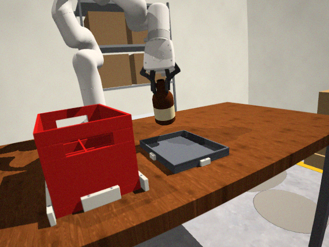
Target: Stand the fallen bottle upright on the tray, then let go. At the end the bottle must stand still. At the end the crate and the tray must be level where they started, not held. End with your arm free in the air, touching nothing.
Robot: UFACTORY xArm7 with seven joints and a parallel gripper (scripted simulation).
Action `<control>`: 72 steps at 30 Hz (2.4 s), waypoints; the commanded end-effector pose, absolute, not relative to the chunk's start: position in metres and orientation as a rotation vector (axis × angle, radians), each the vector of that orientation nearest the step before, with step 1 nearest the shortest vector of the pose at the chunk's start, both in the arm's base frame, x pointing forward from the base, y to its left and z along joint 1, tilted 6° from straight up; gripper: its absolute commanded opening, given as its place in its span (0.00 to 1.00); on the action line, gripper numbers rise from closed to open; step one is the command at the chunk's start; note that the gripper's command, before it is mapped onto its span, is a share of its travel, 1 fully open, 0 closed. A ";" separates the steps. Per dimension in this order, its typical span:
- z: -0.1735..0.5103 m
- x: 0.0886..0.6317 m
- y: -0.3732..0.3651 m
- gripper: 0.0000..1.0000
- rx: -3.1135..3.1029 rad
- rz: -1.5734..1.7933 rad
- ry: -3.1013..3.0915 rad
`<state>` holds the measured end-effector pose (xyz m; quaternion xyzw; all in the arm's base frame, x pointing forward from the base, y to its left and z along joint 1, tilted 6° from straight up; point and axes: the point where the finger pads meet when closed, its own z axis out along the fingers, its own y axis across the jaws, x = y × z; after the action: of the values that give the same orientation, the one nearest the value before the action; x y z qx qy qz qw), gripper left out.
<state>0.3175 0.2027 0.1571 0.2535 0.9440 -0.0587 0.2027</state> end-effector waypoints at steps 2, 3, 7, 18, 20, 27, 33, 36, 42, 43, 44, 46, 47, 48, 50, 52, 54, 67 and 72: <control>0.159 0.318 0.204 0.00 0.703 -0.162 2.615; 0.159 0.318 0.204 0.00 0.702 -0.162 2.613; 0.159 0.318 0.204 0.00 0.702 -0.163 2.611; 0.159 0.318 0.204 0.00 0.702 -0.163 2.611; 0.159 0.318 0.204 0.00 0.702 -0.163 2.611; 0.159 0.319 0.204 0.00 0.702 -0.163 2.611; 0.159 0.321 0.204 0.00 0.702 -0.163 2.611; 0.159 0.323 0.204 0.00 0.702 -0.163 2.611; 0.160 0.327 0.205 0.00 0.702 -0.163 2.611; 0.160 0.327 0.205 0.00 0.702 -0.163 2.611; 0.160 0.328 0.205 0.00 0.702 -0.163 2.611; 0.160 0.330 0.205 0.00 0.702 -0.163 2.611; 0.160 0.331 0.205 0.00 0.702 -0.163 2.611; 0.160 0.332 0.205 0.00 0.702 -0.163 2.611; 0.160 0.335 0.206 0.00 0.702 -0.163 2.611; 0.161 0.337 0.206 0.00 0.702 -0.163 2.611; 0.161 0.340 0.206 0.00 0.702 -0.163 2.611; 0.162 0.351 0.207 0.00 0.702 -0.163 2.611; 0.162 0.355 0.207 0.00 0.702 -0.163 2.611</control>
<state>0.3512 0.2059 0.1604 0.2529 0.9416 -0.0604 0.2138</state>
